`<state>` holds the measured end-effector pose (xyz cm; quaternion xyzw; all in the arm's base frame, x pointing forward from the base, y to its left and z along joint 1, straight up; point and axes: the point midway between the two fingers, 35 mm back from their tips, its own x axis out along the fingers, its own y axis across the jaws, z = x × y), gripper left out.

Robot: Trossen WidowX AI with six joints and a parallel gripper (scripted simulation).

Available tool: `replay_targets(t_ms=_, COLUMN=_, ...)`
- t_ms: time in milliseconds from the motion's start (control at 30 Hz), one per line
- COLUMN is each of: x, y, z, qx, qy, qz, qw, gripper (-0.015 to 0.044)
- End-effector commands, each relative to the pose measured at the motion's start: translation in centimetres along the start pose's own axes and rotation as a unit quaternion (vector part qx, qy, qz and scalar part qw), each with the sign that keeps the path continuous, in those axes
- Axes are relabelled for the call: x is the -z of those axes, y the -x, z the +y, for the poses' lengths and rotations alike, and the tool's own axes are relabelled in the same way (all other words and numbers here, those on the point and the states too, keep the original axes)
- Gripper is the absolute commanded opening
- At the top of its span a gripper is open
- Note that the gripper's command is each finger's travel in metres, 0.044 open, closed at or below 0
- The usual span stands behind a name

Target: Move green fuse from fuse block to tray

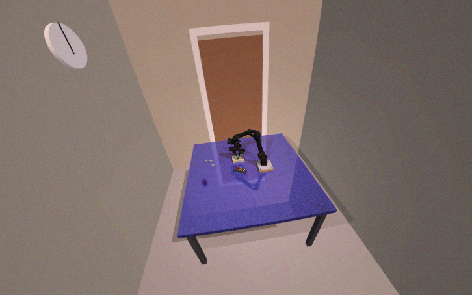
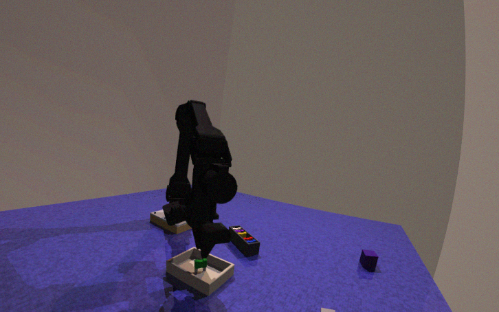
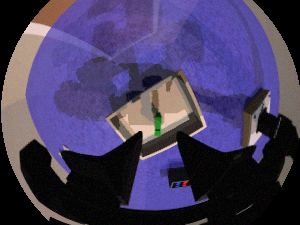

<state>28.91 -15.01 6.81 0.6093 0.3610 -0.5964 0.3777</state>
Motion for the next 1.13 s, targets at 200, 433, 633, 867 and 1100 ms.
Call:
replay_targets(t_ms=200, x=-0.1, y=3.7, z=0.0, qx=0.001, qy=0.002, qz=-0.002, qw=1.000, gripper=0.0330)
replay_targets(t_ms=433, x=-0.1, y=3.7, z=0.0, qx=0.001, qy=0.002, qz=-0.002, qw=1.000, gripper=0.0330)
replay_targets(t_ms=633, x=0.0, y=3.5, z=0.0, qx=0.002, qy=0.000, qz=0.000, qw=1.000, gripper=0.0330)
replay_targets(t_ms=867, x=0.0, y=3.5, z=0.0, qx=0.002, qy=0.000, qz=0.000, qw=1.000, gripper=0.0330)
replay_targets(t_ms=1100, x=0.0, y=3.5, z=0.0, qx=0.002, qy=0.000, qz=0.000, qw=1.000, gripper=0.0330)
